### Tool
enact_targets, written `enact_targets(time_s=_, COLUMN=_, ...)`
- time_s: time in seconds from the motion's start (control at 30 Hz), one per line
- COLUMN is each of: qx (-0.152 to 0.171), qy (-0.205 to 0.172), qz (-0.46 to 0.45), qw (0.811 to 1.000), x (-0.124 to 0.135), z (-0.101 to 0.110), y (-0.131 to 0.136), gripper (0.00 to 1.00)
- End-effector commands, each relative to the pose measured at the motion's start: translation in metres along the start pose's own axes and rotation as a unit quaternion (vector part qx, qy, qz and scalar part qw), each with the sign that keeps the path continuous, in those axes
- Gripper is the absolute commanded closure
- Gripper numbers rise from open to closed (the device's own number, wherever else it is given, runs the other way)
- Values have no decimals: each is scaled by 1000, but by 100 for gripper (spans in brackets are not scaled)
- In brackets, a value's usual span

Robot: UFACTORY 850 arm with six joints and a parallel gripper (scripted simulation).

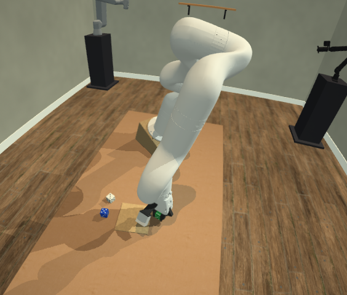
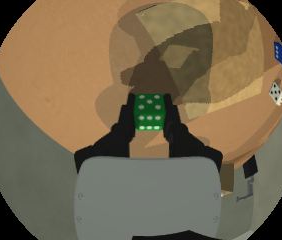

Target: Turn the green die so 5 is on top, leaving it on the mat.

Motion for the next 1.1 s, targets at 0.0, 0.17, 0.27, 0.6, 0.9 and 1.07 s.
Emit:
enact_targets(time_s=0.0, qx=0, qy=1, qz=0, qw=1000, x=-1, z=0, y=0, gripper=73)
enact_targets(time_s=0.17, qx=0, qy=1, qz=0, qw=1000, x=-1, z=3, y=0, gripper=73)
enact_targets(time_s=0.27, qx=0, qy=1, qz=0, qw=1000, x=-1, z=11, y=0, gripper=73)
enact_targets(time_s=0.6, qx=0, qy=1, qz=0, qw=1000, x=-1, z=53, y=0, gripper=73)
enact_targets(time_s=0.9, qx=0, qy=1, qz=0, qw=1000, x=-1, z=95, y=0, gripper=73)
enact_targets(time_s=1.07, qx=0, qy=1, qz=0, qw=1000, x=-1, z=100, y=0, gripper=73)
Point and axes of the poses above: the point where the finger pads meet when closed, its own z axis back along the fingers, its own y axis across the jaws, x = y × z, the point moved 2 cm from there along z, back along the fingers, and after that the axes turned 11 degrees about z, right-handed, at the moved point
